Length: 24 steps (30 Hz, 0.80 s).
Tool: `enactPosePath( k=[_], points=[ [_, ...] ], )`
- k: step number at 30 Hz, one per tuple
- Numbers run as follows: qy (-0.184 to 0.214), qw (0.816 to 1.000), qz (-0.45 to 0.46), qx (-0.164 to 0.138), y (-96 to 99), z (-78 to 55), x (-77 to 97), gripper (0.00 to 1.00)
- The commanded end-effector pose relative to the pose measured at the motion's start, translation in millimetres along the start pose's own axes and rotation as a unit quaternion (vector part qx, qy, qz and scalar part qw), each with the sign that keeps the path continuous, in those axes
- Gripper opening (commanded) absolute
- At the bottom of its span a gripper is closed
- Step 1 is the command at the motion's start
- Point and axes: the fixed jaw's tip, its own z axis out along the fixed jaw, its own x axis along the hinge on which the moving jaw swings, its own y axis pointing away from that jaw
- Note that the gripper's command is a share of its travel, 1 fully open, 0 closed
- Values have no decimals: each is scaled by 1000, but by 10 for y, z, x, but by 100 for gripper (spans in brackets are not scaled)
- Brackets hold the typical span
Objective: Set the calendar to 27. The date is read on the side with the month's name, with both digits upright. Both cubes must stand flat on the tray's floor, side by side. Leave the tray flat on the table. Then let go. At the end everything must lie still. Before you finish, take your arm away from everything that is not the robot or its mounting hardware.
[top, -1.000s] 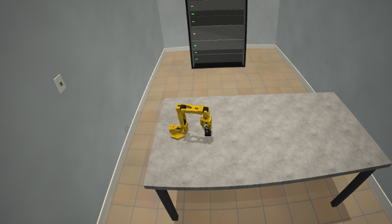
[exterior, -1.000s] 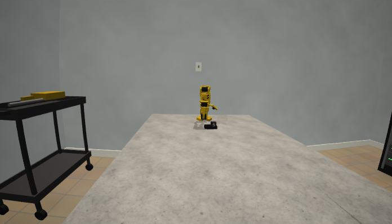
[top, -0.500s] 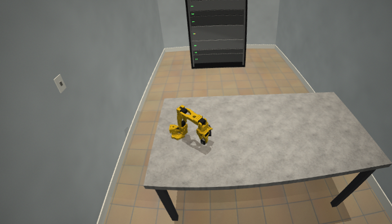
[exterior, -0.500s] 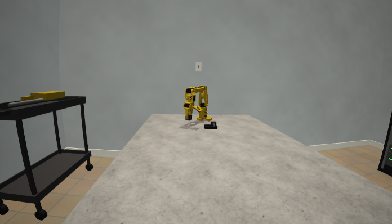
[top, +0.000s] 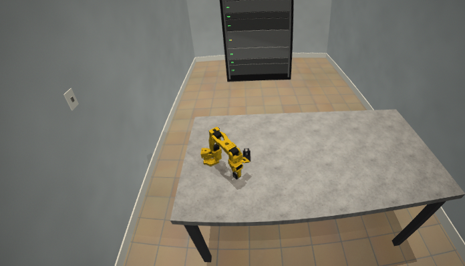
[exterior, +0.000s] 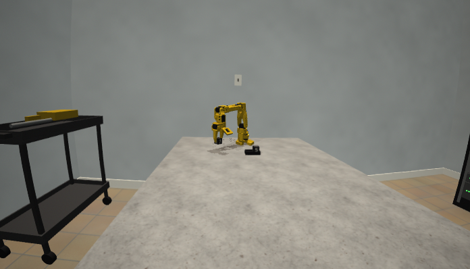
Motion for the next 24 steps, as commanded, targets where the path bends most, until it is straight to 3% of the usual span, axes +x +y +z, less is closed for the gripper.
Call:
enactPosePath(
  k=[1,3,4,24],
  points=[
    [1,999,5,32,-89,-79,30,0],
    [1,999,5,32,-89,-79,30,0],
    [2,999,16,47,-129,-105,67,0],
    [2,999,16,47,-130,-98,67,0]
  ],
)
